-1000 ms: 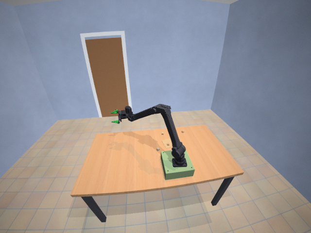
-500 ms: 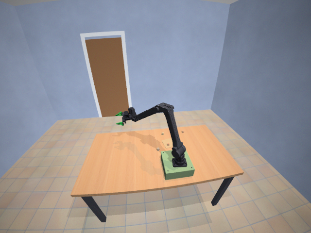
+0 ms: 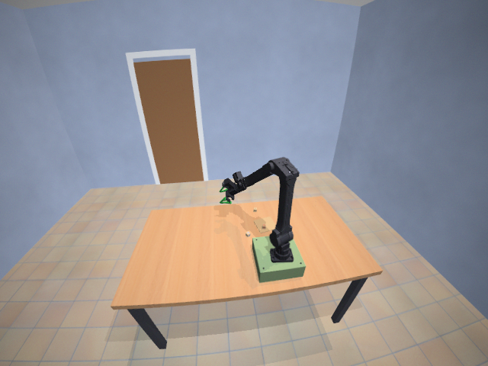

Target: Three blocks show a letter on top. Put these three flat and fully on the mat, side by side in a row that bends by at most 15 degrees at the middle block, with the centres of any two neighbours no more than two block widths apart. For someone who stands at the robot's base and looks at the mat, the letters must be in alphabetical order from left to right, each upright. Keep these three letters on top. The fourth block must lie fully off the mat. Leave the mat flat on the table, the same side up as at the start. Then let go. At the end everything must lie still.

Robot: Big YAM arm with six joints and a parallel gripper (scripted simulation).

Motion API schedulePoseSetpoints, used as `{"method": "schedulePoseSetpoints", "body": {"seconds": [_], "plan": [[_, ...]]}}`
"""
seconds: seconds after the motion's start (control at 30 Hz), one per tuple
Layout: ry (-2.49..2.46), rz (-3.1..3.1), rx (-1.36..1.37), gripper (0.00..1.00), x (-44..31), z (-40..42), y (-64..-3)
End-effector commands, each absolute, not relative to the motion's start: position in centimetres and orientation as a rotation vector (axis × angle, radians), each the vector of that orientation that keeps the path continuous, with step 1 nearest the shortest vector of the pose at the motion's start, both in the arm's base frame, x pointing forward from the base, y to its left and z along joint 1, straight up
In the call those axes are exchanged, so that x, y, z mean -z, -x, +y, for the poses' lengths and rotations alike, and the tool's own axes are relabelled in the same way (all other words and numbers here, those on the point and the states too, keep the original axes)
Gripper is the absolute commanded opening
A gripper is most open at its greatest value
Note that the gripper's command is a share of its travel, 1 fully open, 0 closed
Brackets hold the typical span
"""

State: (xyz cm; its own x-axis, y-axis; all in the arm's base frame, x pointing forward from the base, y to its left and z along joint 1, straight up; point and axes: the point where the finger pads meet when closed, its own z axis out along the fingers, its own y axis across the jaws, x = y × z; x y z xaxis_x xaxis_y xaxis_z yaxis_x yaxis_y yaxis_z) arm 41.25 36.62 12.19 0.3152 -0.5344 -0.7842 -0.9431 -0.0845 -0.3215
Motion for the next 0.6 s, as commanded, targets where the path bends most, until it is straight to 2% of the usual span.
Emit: {"method": "schedulePoseSetpoints", "body": {"seconds": [0.0, 0.13, 0.2, 0.27, 0.4, 0.5, 0.57], "plan": [[1.825, 1.341, -0.557, 1.0, -12.7, 32.4, -39.2], [1.88, 1.484, -0.552, 1.0, -10.0, 26.8, -35.6], [1.926, 1.597, -0.565, 1.0, -8.0, 22.5, -31.9], [1.926, 1.597, -0.565, 1.0, -8.0, 22.5, -31.9], [1.978, 1.723, -0.603, 1.0, -5.8, 17.9, -26.7], [1.987, 1.745, -0.614, 1.0, -5.5, 17.2, -25.7], [1.975, 1.706, -0.576, 1.0, -7.2, 17.8, -27.8]]}}
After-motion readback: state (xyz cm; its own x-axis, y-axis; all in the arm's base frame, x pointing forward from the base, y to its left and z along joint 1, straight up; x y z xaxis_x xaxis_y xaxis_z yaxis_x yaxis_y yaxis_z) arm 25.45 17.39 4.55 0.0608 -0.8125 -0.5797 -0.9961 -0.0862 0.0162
